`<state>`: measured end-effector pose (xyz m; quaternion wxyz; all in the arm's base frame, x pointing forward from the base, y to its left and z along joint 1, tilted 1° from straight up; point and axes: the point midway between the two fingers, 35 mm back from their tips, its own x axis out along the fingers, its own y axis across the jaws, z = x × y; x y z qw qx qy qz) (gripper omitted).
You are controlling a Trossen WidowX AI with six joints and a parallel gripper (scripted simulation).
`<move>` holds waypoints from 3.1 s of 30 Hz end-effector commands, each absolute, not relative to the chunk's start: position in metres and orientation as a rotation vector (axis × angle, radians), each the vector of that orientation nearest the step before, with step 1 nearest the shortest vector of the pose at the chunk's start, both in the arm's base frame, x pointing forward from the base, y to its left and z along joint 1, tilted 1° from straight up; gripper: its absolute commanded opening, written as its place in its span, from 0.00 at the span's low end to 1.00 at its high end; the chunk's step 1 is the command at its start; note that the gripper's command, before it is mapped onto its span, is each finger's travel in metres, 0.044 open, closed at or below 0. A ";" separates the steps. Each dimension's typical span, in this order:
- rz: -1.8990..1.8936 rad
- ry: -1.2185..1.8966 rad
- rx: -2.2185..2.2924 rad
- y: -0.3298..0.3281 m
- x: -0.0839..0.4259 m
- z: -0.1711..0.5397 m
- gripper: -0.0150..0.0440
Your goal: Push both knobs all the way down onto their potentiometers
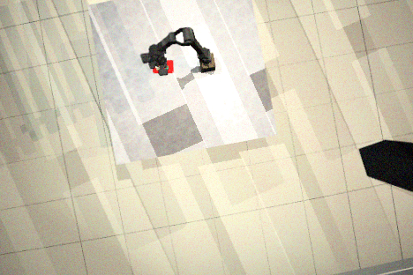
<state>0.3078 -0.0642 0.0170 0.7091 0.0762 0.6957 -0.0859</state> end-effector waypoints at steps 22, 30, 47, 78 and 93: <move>-0.159 1.499 0.100 -0.069 0.345 0.036 0.25; -0.197 1.533 0.167 -0.080 0.375 0.059 0.25; -0.197 1.533 0.166 -0.081 0.376 0.030 0.25; -0.197 1.533 0.166 -0.081 0.376 0.015 0.25; -0.197 1.533 0.166 -0.081 0.376 0.014 0.25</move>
